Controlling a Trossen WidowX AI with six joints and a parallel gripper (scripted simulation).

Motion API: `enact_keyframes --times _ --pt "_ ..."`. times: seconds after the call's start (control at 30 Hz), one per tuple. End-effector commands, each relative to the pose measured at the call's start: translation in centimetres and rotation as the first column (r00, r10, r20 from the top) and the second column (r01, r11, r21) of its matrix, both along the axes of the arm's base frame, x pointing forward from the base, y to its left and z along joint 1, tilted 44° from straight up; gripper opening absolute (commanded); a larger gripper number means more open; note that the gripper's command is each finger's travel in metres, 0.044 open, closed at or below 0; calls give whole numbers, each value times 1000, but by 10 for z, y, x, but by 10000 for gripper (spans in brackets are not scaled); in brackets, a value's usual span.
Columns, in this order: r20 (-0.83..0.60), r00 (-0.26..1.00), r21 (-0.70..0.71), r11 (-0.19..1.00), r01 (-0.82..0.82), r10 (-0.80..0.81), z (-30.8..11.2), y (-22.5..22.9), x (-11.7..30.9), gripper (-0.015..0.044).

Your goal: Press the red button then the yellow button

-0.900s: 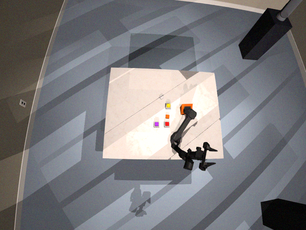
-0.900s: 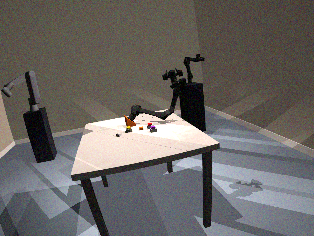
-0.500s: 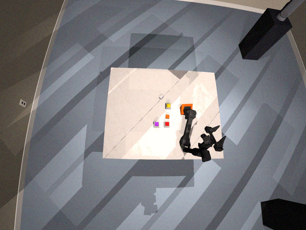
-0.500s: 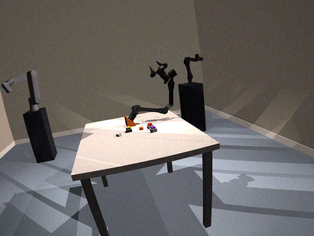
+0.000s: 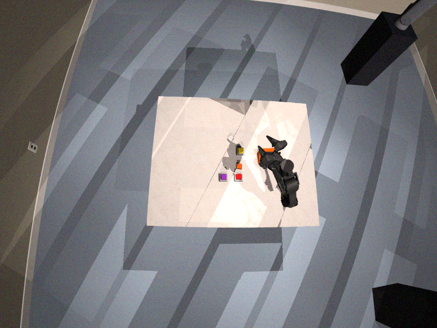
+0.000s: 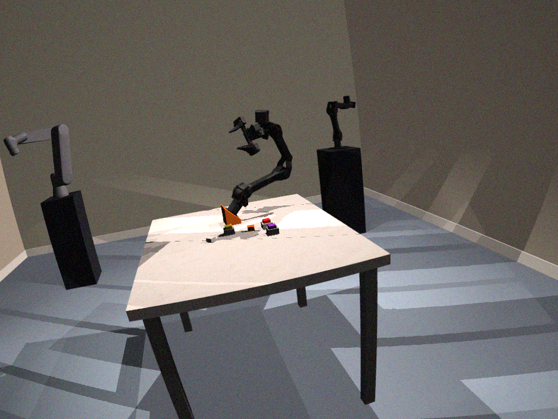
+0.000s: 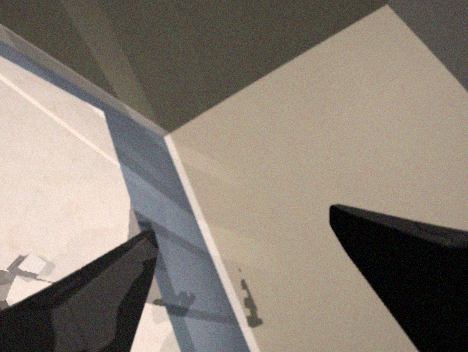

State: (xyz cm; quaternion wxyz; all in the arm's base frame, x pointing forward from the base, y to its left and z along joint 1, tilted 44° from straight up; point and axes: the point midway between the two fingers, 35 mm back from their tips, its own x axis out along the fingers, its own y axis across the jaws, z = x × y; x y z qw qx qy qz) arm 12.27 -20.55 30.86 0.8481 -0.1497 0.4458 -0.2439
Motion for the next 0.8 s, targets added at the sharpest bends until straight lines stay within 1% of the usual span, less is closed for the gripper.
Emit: enact_keyframes --times 0.0,0.1,0.2,0.3,0.4,0.47,0.7,0.77 --pt "18 988 309 939 -149 150 -50 34 43 400" --pt "15 967 546 808 -221 254 -84 75 68 400" --pt "-14 940 747 629 -217 341 -111 122 82 400" --pt "-73 904 891 435 -131 421 -130 170 85 400" --pt "-157 855 963 270 21 494 -143 213 78 400" --pt "-182 839 970 234 67 512 -145 224 75 400" --pt "-182 839 970 233 68 513 -145 224 75 400" --pt "-184 839 970 233 70 513 -151 229 76 348"
